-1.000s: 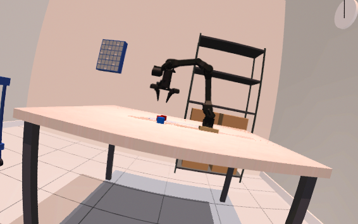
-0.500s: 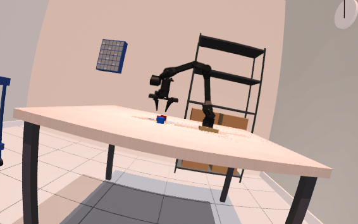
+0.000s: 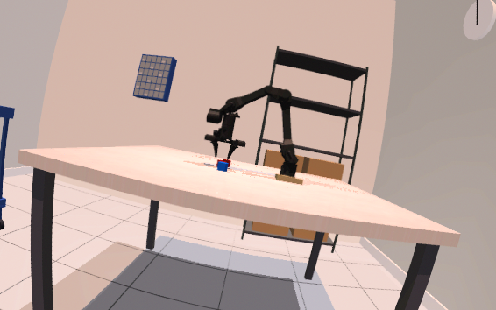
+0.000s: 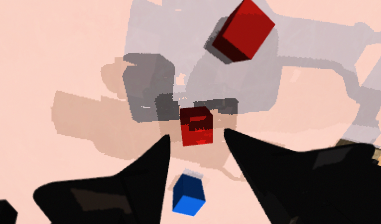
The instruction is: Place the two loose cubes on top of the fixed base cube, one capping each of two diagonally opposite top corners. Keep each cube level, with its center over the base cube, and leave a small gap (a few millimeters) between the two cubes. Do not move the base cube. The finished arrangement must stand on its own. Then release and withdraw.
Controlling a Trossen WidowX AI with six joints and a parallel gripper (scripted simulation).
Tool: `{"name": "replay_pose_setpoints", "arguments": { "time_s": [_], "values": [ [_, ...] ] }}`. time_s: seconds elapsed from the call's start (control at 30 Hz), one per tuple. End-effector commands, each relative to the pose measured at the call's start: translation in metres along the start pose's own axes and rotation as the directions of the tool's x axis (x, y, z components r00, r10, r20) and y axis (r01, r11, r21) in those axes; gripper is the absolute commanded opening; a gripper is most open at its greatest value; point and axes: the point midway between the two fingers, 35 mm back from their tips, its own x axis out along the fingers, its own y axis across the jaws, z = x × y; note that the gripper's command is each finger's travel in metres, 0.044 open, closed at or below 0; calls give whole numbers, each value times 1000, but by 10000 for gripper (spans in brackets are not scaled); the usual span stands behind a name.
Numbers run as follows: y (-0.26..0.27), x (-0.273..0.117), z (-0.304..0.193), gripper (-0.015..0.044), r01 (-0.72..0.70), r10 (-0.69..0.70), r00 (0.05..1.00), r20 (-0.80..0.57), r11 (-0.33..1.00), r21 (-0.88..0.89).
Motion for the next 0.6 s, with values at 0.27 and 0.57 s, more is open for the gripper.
{"name": "replay_pose_setpoints", "arguments": {
  "time_s": [0.27, 0.57],
  "values": [
    [-1, 20, 0, 265, 4, -4, 1000, 3, 1000, -6],
    [-1, 24, 0, 134, 4, -4, 1000, 3, 1000, -6]
  ]
}}
